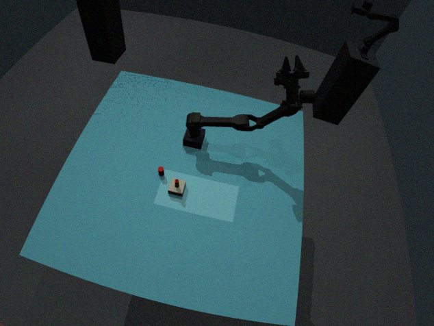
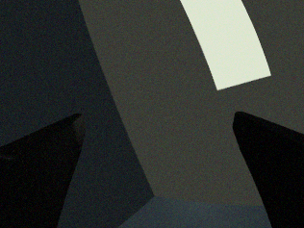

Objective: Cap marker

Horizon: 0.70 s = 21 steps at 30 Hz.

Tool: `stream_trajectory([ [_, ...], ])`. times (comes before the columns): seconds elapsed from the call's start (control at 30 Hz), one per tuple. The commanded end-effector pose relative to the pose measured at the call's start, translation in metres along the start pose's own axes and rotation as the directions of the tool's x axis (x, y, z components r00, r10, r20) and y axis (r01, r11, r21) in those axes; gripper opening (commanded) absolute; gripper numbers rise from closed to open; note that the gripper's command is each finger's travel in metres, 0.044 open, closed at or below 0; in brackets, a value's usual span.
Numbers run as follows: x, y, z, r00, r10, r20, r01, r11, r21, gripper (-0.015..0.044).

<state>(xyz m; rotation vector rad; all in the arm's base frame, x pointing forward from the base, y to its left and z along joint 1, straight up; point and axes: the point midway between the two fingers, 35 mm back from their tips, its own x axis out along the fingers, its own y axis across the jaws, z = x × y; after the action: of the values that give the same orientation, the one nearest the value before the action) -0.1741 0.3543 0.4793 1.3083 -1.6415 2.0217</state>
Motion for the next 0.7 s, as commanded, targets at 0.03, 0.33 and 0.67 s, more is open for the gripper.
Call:
stream_trajectory([
  [0.03,0.009,-0.001,0.008,1.0,0.002,0.026,-0.002,1.0,0.016,0.0348],
  [0.33,0.091,-0.009,0.115,0.948,0.022,0.318,-0.089,0.976,0.198,0.0246],
  [0.67,0.141,-0.011,0.27,0.751,0.042,0.659,-0.362,0.861,0.357,0.0246],
])
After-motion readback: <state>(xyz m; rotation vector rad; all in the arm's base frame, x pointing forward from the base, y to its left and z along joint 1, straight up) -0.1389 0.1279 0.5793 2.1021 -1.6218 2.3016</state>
